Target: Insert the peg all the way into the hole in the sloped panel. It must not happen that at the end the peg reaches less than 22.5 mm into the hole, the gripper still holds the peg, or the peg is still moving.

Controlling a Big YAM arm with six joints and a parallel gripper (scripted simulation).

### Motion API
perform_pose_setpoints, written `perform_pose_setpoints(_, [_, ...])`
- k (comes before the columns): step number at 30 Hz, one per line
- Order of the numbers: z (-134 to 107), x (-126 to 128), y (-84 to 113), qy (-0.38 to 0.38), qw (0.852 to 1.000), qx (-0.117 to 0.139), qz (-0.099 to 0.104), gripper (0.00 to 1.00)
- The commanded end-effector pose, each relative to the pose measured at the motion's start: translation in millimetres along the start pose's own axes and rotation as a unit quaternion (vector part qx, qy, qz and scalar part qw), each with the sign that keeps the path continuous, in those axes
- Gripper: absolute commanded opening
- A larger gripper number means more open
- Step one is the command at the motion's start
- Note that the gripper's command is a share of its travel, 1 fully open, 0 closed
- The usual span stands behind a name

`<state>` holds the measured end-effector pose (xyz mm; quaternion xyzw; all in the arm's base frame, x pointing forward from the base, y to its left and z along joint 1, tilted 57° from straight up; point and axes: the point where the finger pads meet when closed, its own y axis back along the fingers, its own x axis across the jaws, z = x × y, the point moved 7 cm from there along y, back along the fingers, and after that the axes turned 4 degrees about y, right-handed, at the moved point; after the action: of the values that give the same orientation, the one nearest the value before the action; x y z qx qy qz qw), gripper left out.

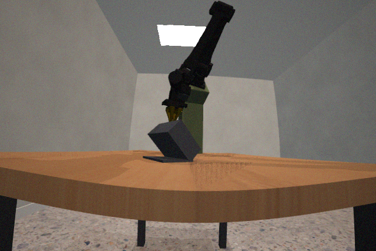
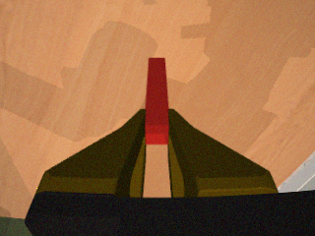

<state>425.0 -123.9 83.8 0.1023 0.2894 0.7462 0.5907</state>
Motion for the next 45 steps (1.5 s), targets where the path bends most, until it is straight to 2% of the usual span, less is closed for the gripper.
perform_pose_setpoints(1, [9.7,5.2,1.3,0.005,1.0,-0.009,-0.007,0.0])
perform_pose_setpoints(5, [15.3,8.4,1.4,0.013,1.0,-0.007,-0.02,0.0])
perform_pose_setpoints(8, [10.9,10.9,-1.9,0.012,1.0,0.0,-0.019,0.0])
perform_pose_setpoints(22, [34.2,19.9,-1.1,0.038,0.997,0.001,-0.066,0.0])
perform_pose_setpoints(25, [32.3,21.5,-3.1,0.038,0.997,0.005,-0.067,0.0])
perform_pose_setpoints(39, [54.0,31.9,-0.9,0.059,0.992,0.003,-0.114,0.0])
perform_pose_setpoints(42, [50.9,33.8,-3.7,0.059,0.992,0.008,-0.114,0.0])
perform_pose_setpoints(45, [59.3,35.3,-0.4,0.063,0.99,0.003,-0.127,0.0])
